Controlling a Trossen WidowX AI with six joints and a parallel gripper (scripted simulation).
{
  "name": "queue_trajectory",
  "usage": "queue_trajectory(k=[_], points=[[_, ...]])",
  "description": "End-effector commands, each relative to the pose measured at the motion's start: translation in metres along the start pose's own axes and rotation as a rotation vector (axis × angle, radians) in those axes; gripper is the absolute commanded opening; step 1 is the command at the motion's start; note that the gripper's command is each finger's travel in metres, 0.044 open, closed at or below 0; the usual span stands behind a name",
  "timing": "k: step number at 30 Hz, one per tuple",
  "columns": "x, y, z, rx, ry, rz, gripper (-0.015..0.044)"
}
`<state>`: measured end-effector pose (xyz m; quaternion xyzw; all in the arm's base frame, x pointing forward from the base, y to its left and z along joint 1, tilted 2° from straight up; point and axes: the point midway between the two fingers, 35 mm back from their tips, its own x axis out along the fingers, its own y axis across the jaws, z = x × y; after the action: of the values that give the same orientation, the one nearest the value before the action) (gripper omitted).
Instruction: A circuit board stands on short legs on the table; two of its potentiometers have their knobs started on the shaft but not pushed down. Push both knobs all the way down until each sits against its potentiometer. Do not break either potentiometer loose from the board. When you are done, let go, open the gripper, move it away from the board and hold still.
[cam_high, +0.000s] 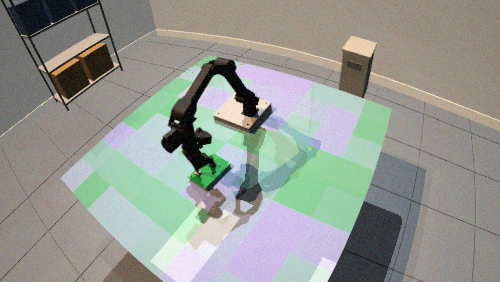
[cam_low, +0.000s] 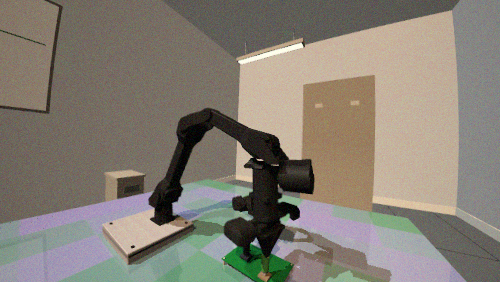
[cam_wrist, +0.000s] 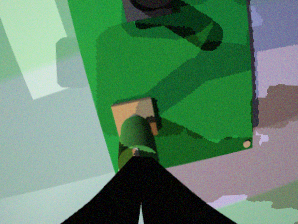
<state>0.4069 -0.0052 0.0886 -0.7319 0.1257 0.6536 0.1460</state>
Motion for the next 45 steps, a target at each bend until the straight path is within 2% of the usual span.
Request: queue_trajectory(k=[1,45], points=[[0.0329,0.0003,-0.0011,-0.001,-0.032,0.016,0.0000],[0.0385,0.0004,-0.0009,-0.001,-0.032,0.016,0.0000]])
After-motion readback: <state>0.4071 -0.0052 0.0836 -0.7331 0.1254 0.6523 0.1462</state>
